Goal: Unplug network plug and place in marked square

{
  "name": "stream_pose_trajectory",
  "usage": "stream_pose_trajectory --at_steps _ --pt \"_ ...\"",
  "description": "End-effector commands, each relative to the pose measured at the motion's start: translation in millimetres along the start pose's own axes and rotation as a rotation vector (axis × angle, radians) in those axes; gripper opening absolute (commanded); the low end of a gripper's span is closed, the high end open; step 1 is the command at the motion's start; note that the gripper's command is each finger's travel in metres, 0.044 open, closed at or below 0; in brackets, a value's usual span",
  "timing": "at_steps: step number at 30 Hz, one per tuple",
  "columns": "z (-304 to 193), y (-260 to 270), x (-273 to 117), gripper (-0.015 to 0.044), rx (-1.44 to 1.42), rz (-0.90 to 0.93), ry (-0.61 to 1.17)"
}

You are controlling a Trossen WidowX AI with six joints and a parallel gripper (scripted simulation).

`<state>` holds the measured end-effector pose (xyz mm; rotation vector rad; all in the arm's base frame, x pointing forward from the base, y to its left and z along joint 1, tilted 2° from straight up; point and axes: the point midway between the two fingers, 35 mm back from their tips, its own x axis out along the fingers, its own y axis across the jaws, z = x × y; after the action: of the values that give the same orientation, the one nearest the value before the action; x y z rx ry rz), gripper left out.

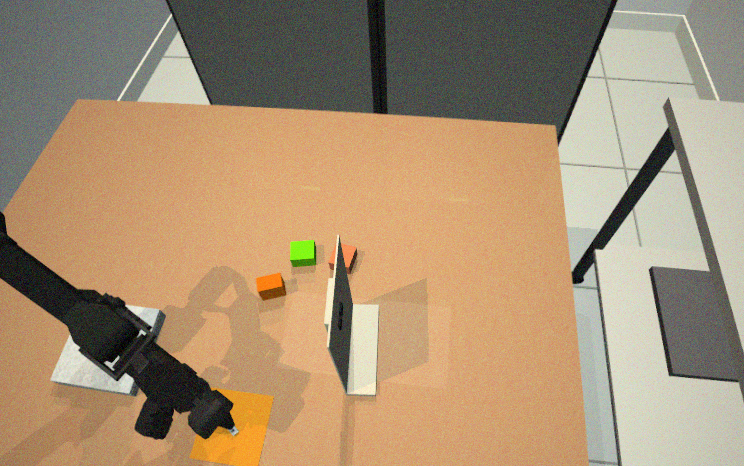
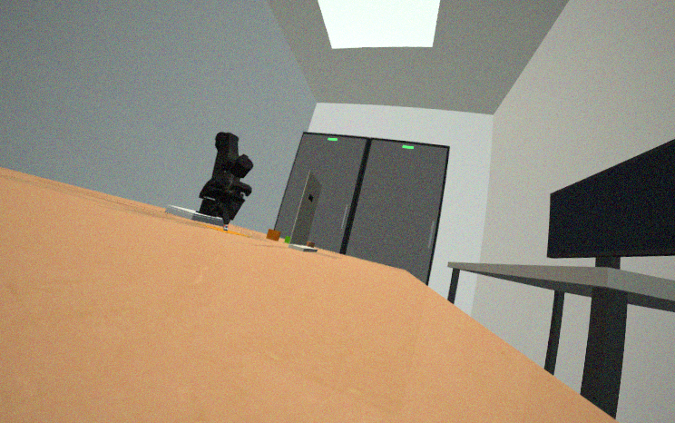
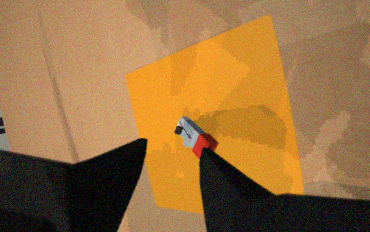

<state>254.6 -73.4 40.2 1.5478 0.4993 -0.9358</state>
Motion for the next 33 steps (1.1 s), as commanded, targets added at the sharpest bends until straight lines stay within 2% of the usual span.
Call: stream_pose_trajectory --at_steps 1,33 --pt "0.4 0.6 -3.5 0.0156 0.001 0.001 -0.002" --pt "0.5 17.6 -33.2 0.0156 0.001 0.000 -0.004"
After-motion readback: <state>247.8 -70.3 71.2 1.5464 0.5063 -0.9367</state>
